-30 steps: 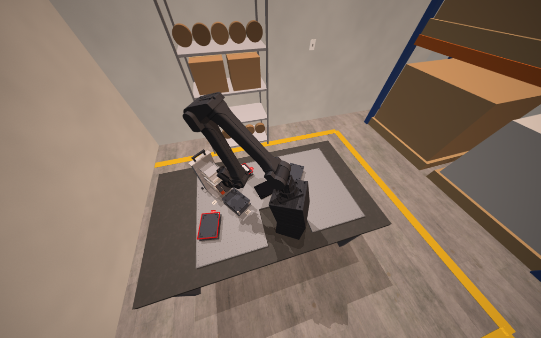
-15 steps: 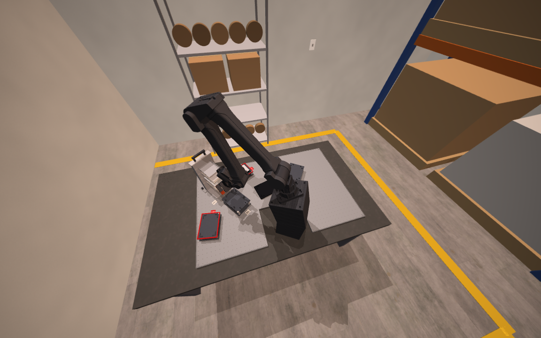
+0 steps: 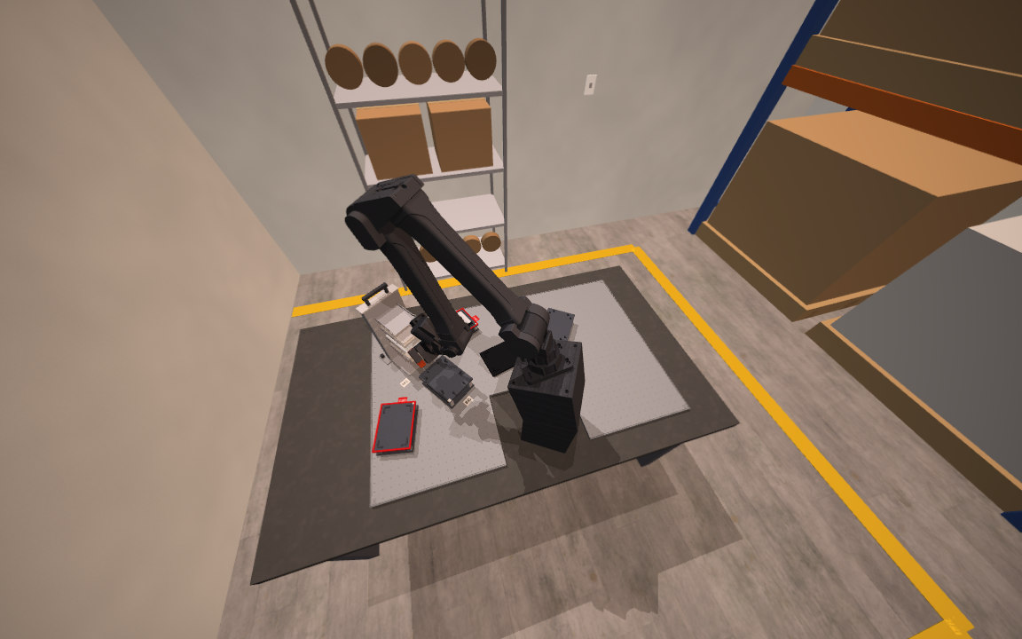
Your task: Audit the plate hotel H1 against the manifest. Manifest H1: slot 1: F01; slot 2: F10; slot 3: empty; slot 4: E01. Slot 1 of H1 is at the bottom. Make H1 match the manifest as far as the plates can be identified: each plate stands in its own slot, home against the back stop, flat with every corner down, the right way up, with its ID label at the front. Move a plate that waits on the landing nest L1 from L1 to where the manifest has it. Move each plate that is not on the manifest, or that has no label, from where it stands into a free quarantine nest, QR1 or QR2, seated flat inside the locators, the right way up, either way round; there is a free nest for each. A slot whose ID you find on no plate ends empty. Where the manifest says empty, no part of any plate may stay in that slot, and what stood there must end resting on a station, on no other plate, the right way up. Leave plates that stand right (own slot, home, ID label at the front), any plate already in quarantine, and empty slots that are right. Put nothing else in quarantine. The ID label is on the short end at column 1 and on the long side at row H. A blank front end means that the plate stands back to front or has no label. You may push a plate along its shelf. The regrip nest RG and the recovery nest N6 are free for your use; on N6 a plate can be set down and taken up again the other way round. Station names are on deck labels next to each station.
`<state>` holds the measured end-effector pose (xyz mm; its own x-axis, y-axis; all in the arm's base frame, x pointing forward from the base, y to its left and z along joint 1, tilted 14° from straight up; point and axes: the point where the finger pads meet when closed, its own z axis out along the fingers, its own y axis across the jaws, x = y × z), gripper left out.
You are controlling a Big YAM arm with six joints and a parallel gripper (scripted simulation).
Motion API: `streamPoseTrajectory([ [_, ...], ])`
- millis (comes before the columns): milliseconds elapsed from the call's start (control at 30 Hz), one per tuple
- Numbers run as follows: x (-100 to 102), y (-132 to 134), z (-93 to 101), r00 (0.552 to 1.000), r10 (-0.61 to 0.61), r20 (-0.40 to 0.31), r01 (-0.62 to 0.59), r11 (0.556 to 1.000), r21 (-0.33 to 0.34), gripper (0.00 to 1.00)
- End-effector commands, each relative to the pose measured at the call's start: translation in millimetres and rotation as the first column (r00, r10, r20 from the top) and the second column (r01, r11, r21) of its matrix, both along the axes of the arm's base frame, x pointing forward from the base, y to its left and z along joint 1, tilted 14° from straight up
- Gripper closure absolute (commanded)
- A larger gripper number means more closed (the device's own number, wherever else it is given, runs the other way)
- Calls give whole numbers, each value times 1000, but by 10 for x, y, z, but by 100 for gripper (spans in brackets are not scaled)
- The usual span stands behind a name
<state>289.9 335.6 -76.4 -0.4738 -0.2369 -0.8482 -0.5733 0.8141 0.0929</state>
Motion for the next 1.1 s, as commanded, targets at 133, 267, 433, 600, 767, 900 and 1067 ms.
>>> streamPoseTrajectory([
  [133, -180, -93, -58, 1000, 7, -10, -7, 1000, -1, 0],
  [267, -236, -136, -73, 1000, 7, -10, -7, 1000, -2, 0],
  [433, -168, -43, -91, 1000, 7, 0, -7, 1000, 16, 0],
  [600, -173, -27, -174, 1000, 8, 1, -8, 1000, 16, 0],
  [767, -170, -16, -257, 1000, 8, 0, -8, 1000, 15, 0],
  [900, -168, -12, -290, 1000, 8, 0, -8, 1000, 15, 0],
  [1067, -165, -1, -374, 1000, 8, 0, -8, 1000, 15, 0],
])
